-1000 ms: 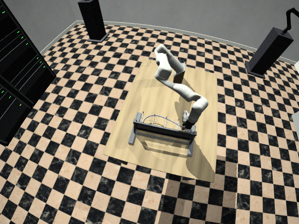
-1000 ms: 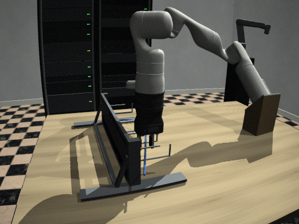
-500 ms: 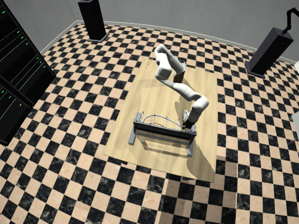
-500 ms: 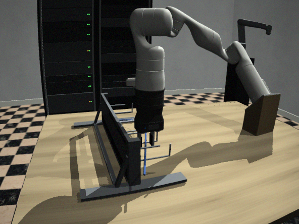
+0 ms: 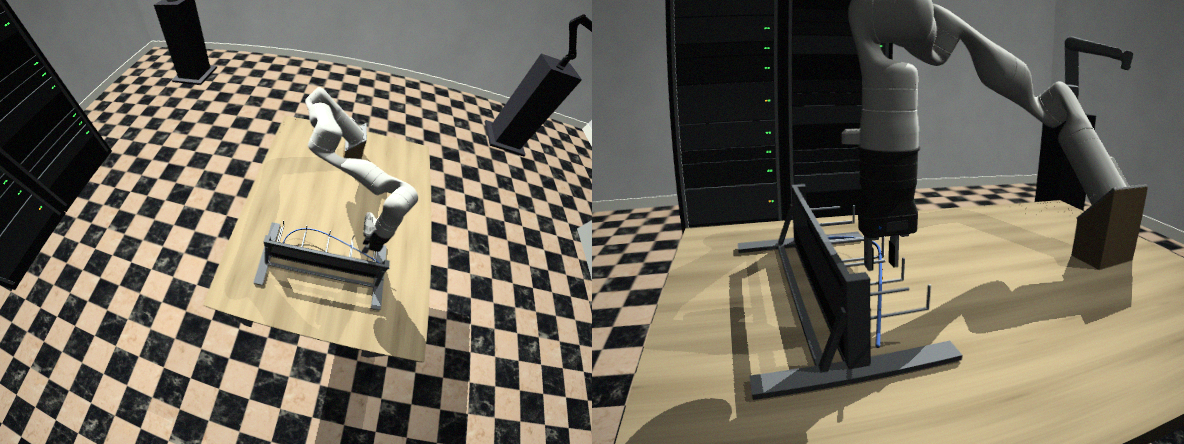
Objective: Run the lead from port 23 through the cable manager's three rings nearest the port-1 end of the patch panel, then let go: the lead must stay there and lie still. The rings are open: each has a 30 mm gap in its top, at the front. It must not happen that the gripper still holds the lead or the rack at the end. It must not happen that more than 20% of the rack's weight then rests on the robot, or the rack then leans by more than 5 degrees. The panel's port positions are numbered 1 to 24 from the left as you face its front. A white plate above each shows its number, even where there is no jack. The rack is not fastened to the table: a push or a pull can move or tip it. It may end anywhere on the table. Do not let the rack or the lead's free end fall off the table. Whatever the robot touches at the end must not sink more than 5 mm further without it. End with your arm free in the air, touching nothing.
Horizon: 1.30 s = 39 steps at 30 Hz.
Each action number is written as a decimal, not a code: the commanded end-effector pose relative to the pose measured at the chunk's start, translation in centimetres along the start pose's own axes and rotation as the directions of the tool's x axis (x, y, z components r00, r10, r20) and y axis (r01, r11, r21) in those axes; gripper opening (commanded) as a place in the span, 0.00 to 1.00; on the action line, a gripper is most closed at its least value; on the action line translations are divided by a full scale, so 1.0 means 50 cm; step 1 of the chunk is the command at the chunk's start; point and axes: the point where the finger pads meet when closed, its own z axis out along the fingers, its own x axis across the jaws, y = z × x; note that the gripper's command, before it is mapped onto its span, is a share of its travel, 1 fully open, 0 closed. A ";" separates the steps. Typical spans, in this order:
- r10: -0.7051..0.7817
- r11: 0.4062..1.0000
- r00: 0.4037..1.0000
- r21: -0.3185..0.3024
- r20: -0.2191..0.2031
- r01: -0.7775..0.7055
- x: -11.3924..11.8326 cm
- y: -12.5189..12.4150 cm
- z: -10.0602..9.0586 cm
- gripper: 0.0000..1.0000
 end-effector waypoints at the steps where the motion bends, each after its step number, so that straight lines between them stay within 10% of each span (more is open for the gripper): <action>1: 0.001 1.000 1.000 -0.005 0.011 -0.001 -0.005 0.004 -0.028 0.67; 21: 0.001 1.000 1.000 -0.005 0.011 -0.001 -0.004 0.004 -0.075 0.67; 22: 0.001 1.000 1.000 -0.005 0.011 -0.001 -0.004 0.004 -0.075 0.00; 39: 0.001 1.000 1.000 -0.005 0.011 -0.001 -0.004 0.004 -0.075 0.00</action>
